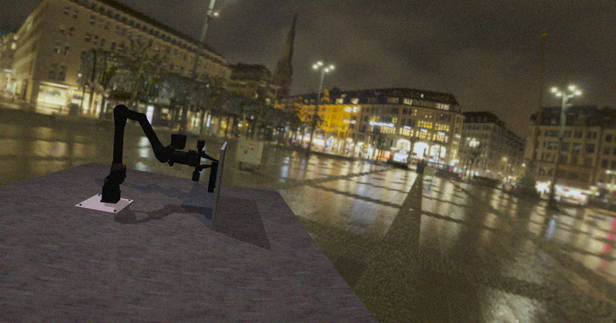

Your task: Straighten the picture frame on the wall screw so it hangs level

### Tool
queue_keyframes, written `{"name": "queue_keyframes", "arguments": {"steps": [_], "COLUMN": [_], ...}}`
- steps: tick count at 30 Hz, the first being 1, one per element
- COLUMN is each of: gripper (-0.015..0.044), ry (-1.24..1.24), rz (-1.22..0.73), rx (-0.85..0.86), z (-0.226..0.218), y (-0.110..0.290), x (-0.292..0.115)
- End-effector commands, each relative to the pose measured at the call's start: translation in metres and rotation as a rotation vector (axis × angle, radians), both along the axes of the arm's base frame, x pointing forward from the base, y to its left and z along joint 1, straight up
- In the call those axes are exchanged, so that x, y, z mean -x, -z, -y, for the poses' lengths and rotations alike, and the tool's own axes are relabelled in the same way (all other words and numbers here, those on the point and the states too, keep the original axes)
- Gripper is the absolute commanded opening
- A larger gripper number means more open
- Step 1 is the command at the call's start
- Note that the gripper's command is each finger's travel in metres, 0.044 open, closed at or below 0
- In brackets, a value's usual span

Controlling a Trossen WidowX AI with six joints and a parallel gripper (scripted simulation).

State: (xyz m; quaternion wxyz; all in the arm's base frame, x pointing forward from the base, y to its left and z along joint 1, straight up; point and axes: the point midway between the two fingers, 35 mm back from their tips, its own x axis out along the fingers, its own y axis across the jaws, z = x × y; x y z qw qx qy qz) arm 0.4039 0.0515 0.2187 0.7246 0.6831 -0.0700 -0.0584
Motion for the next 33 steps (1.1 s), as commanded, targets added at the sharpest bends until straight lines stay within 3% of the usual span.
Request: {"name": "queue_keyframes", "arguments": {"steps": [1,14,24,29,33], "gripper": [0.0000,0.0000,0.0260,0.0260,0.0260], "ry": [-0.002,-0.003,-0.002,-0.001,0.000], "rz": [0.003,0.014,0.013,0.005,-0.037], "rx": [-0.024,-0.086,-0.072,-0.035,0.184], "z": [0.000,0.000,0.000,-0.003,-0.014], "y": [0.000,0.000,0.000,-0.001,0.001], "x": [0.000,0.000,0.000,0.008,0.057]}}
